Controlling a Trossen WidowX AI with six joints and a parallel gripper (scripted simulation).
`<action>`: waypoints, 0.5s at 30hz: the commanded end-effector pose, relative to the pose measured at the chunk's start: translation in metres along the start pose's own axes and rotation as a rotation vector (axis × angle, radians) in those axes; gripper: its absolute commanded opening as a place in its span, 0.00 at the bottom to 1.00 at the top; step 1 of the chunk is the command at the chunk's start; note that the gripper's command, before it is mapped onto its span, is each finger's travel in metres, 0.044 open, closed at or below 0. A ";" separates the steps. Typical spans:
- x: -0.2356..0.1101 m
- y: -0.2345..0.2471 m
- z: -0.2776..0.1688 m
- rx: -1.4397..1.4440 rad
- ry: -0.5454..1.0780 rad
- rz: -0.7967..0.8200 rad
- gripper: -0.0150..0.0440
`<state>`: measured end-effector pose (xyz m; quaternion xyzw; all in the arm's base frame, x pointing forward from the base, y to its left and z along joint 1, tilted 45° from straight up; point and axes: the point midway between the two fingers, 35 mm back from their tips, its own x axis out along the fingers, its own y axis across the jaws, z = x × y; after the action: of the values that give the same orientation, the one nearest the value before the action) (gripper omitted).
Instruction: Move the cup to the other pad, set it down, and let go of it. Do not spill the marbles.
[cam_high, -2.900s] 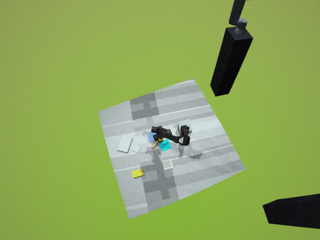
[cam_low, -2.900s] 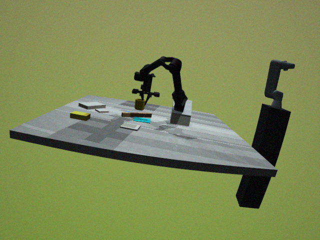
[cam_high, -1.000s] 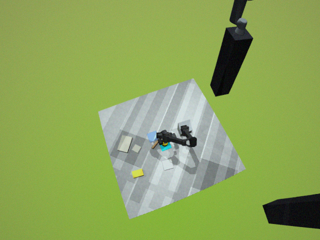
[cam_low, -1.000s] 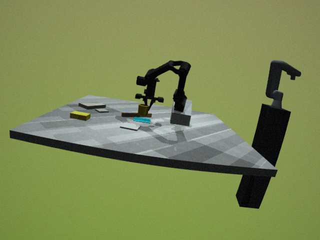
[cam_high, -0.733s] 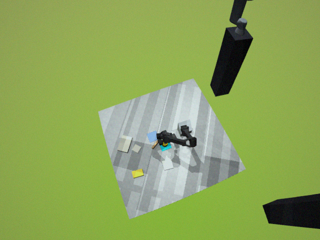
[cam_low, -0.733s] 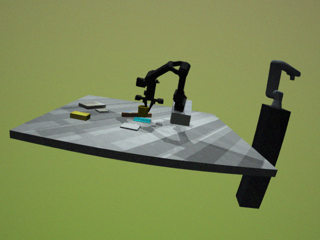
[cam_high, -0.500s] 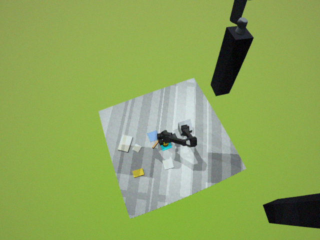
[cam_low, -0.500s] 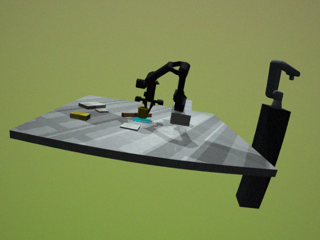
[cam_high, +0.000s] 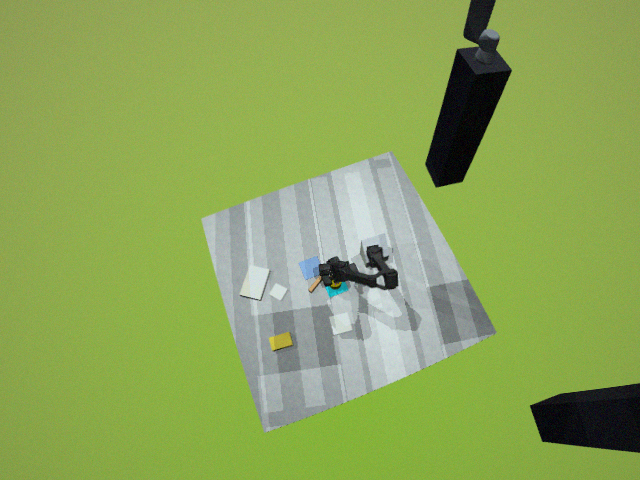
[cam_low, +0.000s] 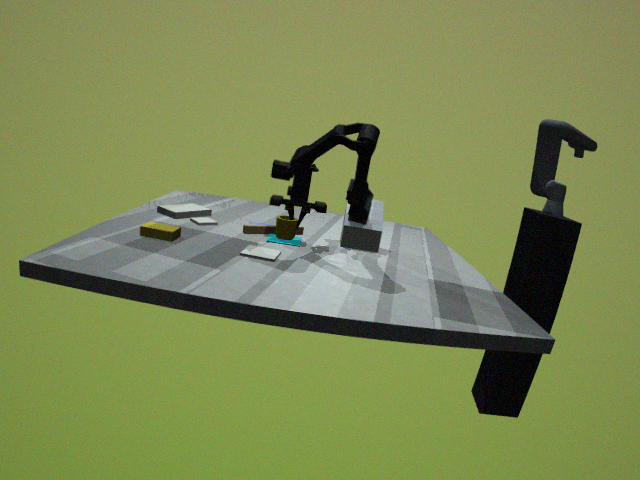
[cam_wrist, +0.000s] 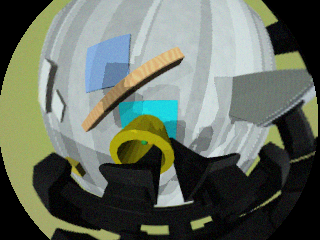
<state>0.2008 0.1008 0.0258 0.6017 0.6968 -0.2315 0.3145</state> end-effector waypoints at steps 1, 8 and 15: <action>0.000 0.000 0.000 -0.002 0.000 0.000 0.25; 0.000 0.000 0.000 -0.002 0.000 0.000 0.39; 0.000 0.000 0.000 -0.002 0.000 0.000 0.50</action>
<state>0.2008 0.1008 0.0258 0.6017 0.6968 -0.2314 0.3145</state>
